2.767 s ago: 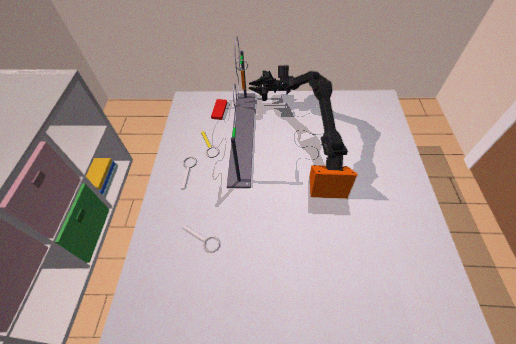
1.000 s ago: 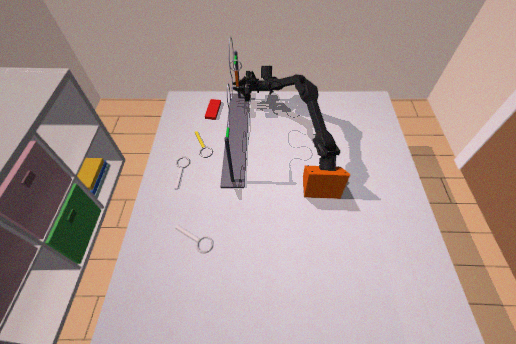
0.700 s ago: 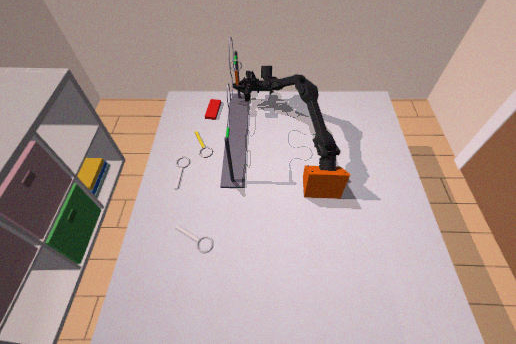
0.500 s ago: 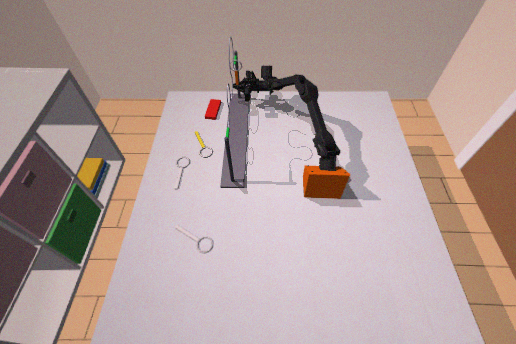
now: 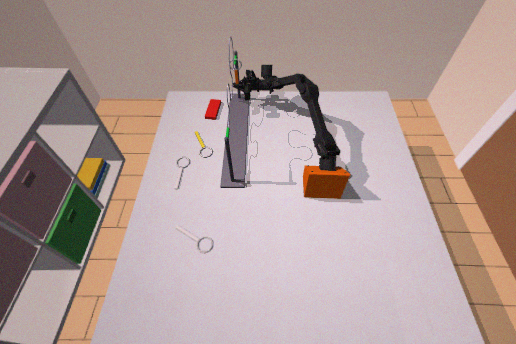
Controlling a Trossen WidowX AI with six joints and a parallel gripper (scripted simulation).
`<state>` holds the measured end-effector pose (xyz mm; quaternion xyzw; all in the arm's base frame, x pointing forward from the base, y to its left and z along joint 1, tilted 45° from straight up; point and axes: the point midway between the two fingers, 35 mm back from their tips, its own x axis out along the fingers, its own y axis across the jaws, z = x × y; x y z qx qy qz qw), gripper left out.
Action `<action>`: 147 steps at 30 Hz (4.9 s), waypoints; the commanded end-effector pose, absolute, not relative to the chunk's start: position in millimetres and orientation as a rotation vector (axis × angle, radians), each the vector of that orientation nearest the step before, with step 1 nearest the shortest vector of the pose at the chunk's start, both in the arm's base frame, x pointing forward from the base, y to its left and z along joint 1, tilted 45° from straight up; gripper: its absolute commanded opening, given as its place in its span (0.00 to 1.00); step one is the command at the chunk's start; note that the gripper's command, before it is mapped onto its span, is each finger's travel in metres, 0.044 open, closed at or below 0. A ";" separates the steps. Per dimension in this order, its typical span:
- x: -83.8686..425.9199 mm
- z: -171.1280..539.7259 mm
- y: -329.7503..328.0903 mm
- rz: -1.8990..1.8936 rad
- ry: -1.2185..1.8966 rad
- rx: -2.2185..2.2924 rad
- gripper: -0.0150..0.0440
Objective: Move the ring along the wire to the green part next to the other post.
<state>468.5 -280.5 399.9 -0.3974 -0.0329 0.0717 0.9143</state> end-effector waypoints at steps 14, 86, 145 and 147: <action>467.8 408.7 -270.4 0.148 -0.077 -0.816 0.00; 388.9 350.0 -179.1 0.072 0.481 -0.350 0.00; 365.2 382.8 -33.9 0.328 0.550 0.699 0.00; 364.7 385.5 -31.3 0.334 0.551 0.724 0.00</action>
